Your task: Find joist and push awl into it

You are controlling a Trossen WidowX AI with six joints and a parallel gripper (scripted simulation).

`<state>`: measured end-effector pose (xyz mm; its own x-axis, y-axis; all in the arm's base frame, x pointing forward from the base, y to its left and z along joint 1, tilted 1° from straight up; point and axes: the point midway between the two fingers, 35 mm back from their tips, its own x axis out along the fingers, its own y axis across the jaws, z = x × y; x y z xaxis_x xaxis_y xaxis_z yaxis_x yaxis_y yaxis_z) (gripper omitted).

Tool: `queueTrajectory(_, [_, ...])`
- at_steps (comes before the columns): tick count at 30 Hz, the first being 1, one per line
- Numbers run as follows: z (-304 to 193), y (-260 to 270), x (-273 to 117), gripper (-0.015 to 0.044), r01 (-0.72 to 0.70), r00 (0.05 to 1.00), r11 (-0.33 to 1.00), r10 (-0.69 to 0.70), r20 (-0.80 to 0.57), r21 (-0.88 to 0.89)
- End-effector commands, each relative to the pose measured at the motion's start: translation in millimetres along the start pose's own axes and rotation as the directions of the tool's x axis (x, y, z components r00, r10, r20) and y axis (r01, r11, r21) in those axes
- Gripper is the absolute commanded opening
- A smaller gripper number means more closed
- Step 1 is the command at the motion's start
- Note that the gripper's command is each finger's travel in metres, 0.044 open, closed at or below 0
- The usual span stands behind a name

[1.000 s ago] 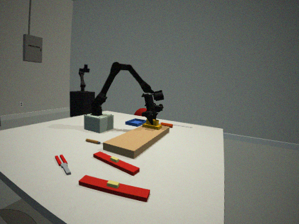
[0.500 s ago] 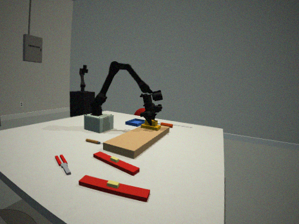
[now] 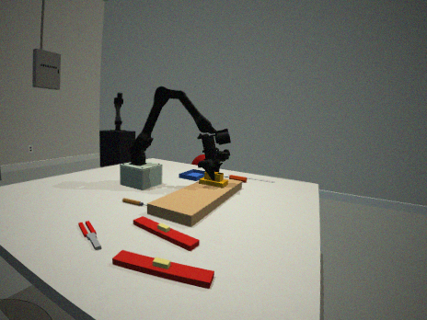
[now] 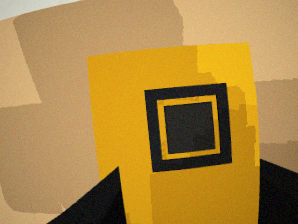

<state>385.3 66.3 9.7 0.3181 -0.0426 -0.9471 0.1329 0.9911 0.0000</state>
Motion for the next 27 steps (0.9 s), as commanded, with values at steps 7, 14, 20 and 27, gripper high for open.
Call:
queueTrajectory(7, [-2.1,-16.9,0.0,0.0,0.002,1.0,1.0,-0.002,-0.003,-0.001])
queueTrajectory(14, [-2.1,-27.6,0.0,0.0,0.003,1.0,1.0,-0.003,-0.003,-0.002])
queueTrajectory(20, [-2.1,-36.8,0.0,0.0,0.004,1.0,1.0,-0.004,-0.003,-0.002])
queueTrajectory(27, [-2.1,-47.6,0.0,0.0,0.005,1.0,1.0,-0.005,-0.003,-0.002])
